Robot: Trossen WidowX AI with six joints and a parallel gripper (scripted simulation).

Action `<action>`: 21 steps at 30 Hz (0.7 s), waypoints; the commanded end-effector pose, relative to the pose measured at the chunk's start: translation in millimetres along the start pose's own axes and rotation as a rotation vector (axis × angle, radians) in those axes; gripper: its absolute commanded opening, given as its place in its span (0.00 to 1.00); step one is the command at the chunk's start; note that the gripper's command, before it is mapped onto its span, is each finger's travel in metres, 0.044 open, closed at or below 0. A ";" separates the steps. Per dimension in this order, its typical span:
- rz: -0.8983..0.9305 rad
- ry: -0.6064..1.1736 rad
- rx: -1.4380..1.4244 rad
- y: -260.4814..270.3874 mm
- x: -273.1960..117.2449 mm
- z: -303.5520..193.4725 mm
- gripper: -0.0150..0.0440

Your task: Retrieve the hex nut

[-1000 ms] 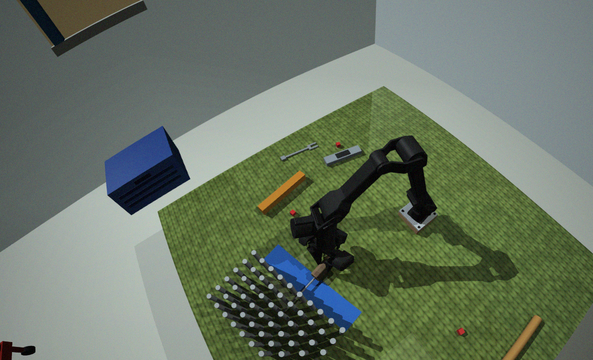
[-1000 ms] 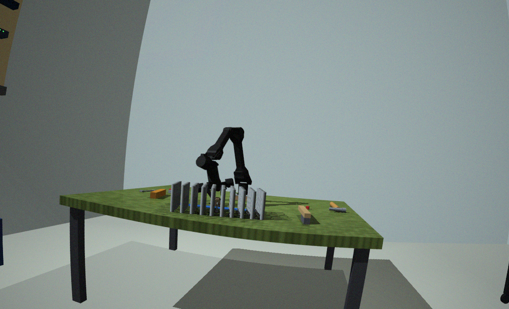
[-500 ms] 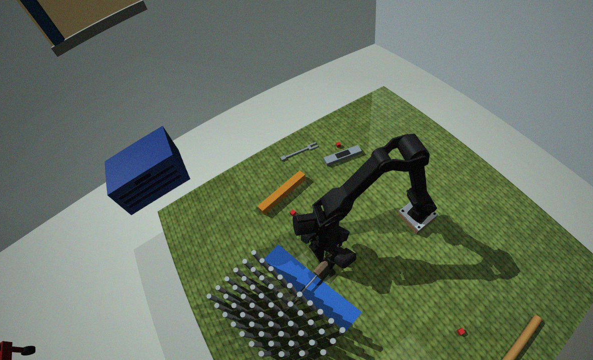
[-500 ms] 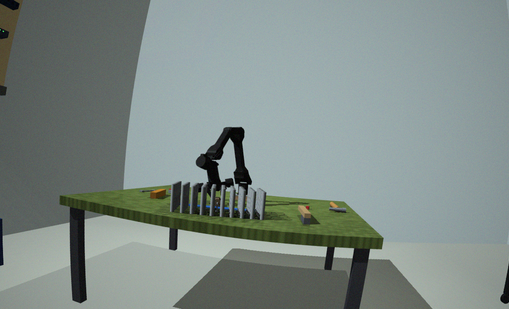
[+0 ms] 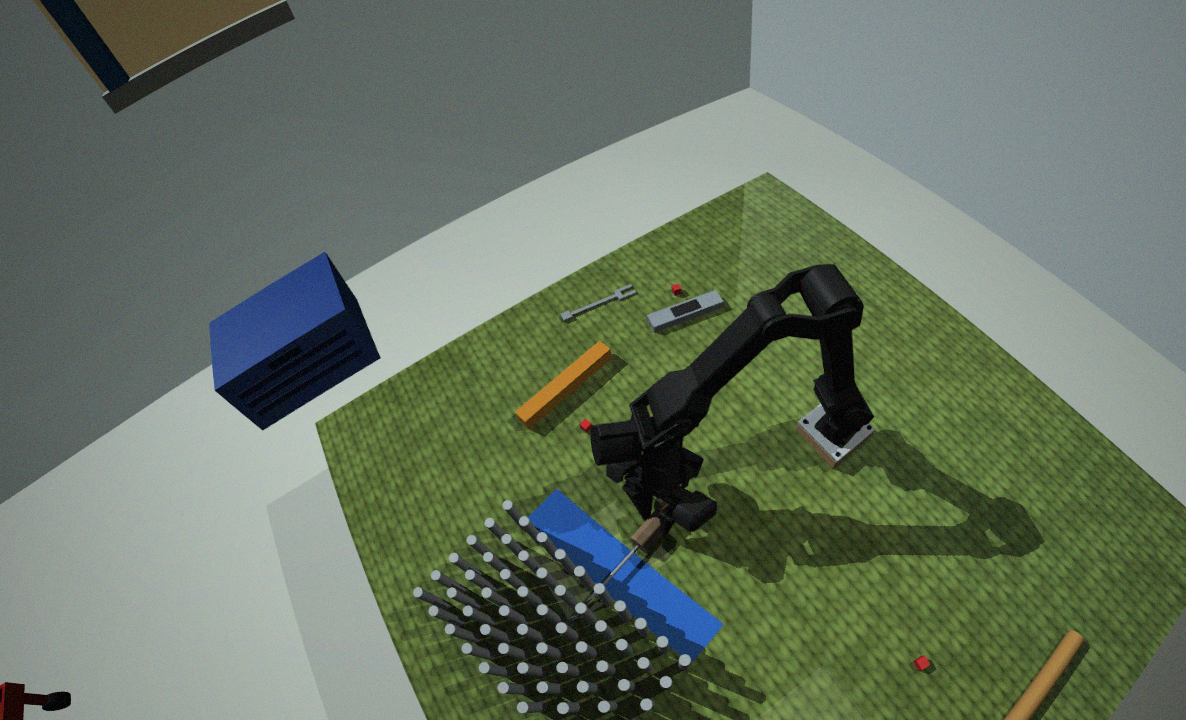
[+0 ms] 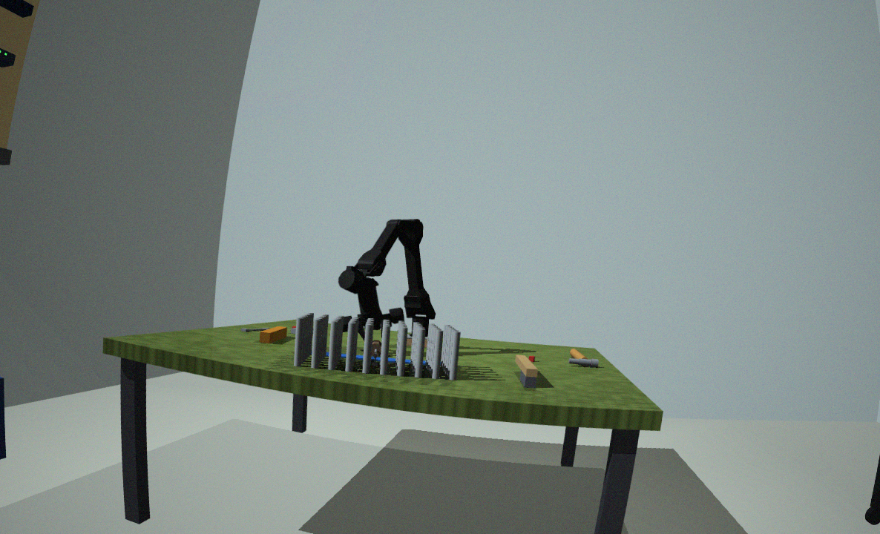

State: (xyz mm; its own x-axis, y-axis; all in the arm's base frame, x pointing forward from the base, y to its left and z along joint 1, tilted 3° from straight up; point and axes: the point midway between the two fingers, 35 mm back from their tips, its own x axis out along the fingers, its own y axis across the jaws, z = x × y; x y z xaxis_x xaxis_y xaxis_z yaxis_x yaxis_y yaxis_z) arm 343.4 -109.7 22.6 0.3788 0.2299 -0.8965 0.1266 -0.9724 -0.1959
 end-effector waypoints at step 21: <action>0.001 -0.006 -0.001 -1.1 -8.3 18.3 0.25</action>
State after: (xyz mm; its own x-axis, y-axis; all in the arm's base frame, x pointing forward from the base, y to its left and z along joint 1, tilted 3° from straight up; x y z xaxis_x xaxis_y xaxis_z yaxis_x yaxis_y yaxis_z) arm 328.4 -112.1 22.4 0.3771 0.2272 -0.8979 0.1265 -0.9730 -0.1931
